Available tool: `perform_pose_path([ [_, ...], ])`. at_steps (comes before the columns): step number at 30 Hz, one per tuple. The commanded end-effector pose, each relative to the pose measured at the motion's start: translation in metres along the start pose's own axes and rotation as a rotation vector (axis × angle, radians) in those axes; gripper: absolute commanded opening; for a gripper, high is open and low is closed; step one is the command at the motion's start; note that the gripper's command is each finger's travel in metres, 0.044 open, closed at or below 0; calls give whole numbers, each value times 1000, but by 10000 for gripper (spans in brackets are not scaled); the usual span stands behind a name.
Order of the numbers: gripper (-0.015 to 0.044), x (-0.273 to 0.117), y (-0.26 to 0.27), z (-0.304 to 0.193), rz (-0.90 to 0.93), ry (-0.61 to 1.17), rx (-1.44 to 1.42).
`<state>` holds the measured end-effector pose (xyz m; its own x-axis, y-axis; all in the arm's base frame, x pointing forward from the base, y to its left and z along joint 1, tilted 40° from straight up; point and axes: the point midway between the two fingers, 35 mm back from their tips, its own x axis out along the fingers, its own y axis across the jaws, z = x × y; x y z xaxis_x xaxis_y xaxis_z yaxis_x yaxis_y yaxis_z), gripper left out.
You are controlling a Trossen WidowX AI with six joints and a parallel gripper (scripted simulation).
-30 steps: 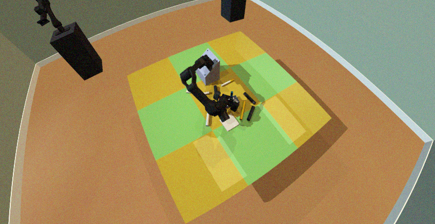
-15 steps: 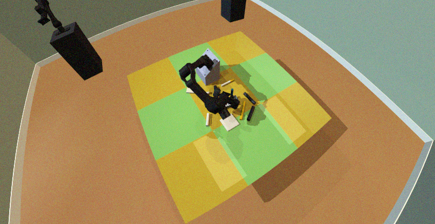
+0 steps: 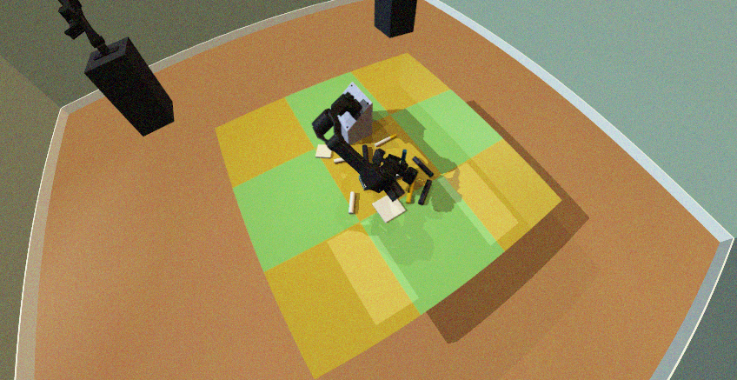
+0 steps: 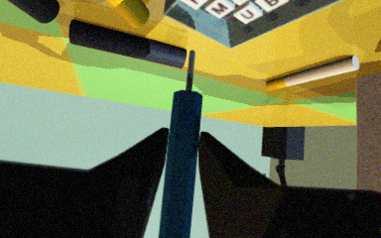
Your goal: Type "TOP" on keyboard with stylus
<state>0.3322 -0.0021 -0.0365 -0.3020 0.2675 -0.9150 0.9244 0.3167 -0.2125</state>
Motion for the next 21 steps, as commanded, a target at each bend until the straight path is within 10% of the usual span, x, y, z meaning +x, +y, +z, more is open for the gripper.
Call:
perform_pose_path([
  [1, 0, 3, 2, 6, 8, 4, 13],
  [21, 81, 12, 3, 22, 7, 4, 13],
])
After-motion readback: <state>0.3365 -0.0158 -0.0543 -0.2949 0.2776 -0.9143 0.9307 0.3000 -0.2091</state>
